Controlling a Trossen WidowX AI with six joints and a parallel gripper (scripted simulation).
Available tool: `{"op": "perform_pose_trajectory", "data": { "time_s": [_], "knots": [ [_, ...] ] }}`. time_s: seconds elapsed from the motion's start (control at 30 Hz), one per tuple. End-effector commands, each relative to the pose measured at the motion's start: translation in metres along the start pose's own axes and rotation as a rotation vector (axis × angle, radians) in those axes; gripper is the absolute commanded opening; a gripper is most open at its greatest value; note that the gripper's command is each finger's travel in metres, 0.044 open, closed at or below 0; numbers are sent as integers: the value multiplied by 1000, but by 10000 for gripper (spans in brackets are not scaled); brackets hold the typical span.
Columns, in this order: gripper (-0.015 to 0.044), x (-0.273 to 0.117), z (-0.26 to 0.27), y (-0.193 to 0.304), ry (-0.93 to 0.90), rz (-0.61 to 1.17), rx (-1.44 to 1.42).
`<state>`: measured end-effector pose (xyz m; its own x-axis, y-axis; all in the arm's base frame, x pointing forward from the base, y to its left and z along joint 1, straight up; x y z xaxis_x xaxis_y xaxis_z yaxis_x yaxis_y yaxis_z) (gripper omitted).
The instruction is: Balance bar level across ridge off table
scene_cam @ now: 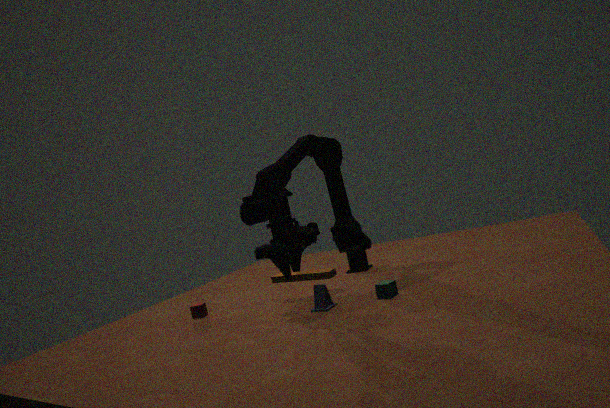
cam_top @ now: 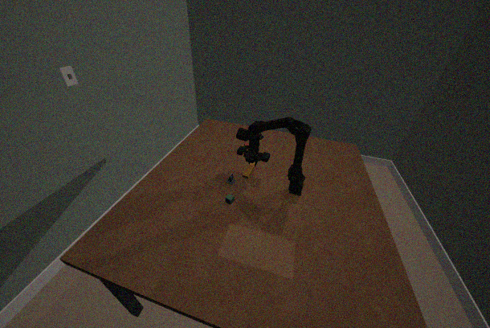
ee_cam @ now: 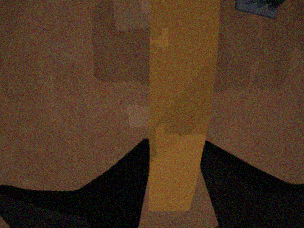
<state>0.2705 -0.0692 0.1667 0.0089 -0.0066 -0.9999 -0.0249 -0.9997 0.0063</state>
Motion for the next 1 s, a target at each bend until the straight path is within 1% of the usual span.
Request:
{"op": "perform_pose_trajectory", "data": {
  "time_s": [0.0, 0.6, 0.97],
  "knots": [
    [0, -11, -1, 0, 11, 0, -3],
    [0, -53, 4, -1, 12, -1, -12],
    [0, -57, -24, -20, 14, 0, -424]
  ]
}}
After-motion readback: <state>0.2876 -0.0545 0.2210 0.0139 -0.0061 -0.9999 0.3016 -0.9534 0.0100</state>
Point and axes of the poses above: the point midway between the two fingers, 35 mm back from their tips, its own x axis out along the fingers, its own z axis across the jaws, y = z × x, the point moved 7 cm from there along -x, back along the fingers, and after that the axes turned 5 degrees about -x, right-handed, at the moved point
